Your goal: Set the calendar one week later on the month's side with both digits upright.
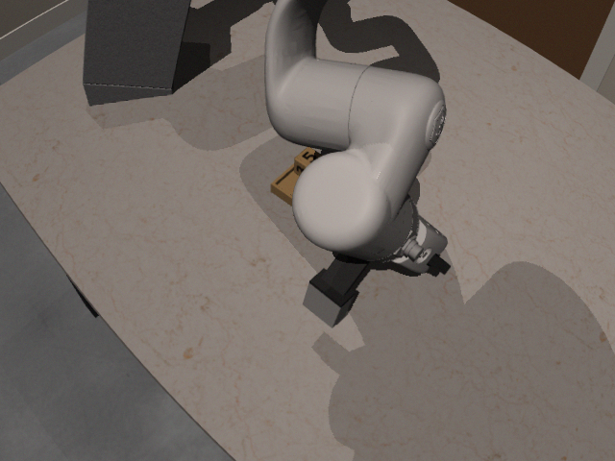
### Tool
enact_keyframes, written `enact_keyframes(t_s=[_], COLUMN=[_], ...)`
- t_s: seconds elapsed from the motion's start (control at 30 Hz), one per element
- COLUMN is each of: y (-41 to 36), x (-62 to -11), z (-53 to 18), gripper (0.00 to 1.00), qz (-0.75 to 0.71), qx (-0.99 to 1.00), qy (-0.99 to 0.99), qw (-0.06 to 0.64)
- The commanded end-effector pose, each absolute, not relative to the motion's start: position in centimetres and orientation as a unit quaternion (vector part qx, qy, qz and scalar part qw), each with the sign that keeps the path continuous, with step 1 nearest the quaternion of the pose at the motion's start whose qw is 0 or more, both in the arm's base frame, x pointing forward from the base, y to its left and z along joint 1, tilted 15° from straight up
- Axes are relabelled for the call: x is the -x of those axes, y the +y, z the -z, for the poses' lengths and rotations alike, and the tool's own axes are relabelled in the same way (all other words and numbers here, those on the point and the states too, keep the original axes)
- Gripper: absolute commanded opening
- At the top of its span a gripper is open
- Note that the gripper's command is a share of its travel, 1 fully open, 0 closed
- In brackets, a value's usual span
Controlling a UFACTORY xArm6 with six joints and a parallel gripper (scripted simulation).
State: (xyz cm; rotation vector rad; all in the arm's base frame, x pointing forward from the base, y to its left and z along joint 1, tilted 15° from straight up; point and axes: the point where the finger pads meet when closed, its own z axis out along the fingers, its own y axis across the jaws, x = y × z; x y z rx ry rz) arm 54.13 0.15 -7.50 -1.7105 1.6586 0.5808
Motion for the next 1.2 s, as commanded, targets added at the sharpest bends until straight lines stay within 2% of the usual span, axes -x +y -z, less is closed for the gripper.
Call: enact_keyframes(t_s=[0.0,1.17], y=[0.18,0.32], x=[-54.33,-54.45], z=[7.83,8.5], gripper=[0.27,0.27], qz=[-0.222,-0.222], qx=[0.657,0.657], qy=[0.636,0.636], qw=[0.339,0.339])
